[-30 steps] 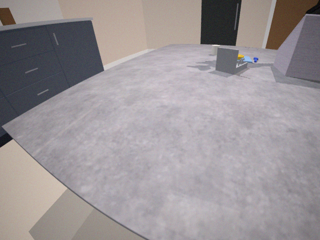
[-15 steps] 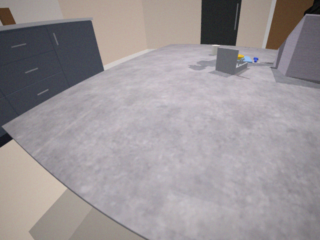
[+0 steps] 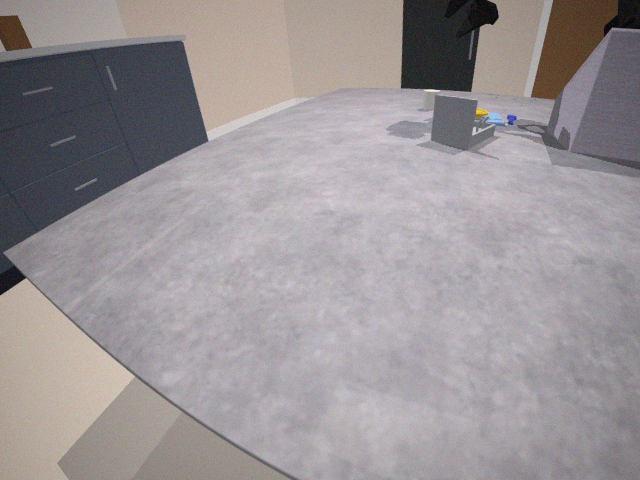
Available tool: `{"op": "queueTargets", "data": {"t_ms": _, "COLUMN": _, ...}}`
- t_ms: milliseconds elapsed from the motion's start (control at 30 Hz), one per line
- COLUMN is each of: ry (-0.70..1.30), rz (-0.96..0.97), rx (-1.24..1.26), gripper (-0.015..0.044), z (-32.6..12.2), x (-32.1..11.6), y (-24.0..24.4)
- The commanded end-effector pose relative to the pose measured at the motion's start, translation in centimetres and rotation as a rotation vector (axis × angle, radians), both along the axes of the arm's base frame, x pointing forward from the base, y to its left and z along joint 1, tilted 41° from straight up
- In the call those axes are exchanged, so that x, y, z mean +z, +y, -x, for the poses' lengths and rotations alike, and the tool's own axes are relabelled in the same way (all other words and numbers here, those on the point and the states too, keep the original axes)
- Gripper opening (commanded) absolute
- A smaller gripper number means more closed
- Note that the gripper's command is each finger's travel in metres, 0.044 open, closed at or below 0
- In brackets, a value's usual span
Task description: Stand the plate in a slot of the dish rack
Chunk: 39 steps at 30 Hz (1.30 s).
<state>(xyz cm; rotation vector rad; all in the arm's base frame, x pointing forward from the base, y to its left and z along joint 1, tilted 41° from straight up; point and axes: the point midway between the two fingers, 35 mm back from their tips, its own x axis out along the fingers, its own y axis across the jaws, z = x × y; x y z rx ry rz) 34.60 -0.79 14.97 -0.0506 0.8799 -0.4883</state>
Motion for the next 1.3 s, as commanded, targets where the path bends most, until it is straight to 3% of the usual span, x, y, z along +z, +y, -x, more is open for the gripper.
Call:
{"op": "queueTargets", "data": {"t_ms": 0, "ry": 0.123, "rz": 0.068, "rx": -0.008, "gripper": 0.04, "z": 0.6, "x": -2.1, "y": -1.5}}
{"op": "queueTargets", "data": {"t_ms": 633, "ry": 0.713, "rz": 0.282, "rx": 0.008, "gripper": 0.04, "z": 5.1, "x": -9.5, "y": -8.0}}
{"op": "queueTargets", "data": {"t_ms": 1267, "ry": 0.719, "rz": 0.283, "rx": 0.009, "gripper": 0.04, "z": 5.1, "x": -11.3, "y": -9.4}}
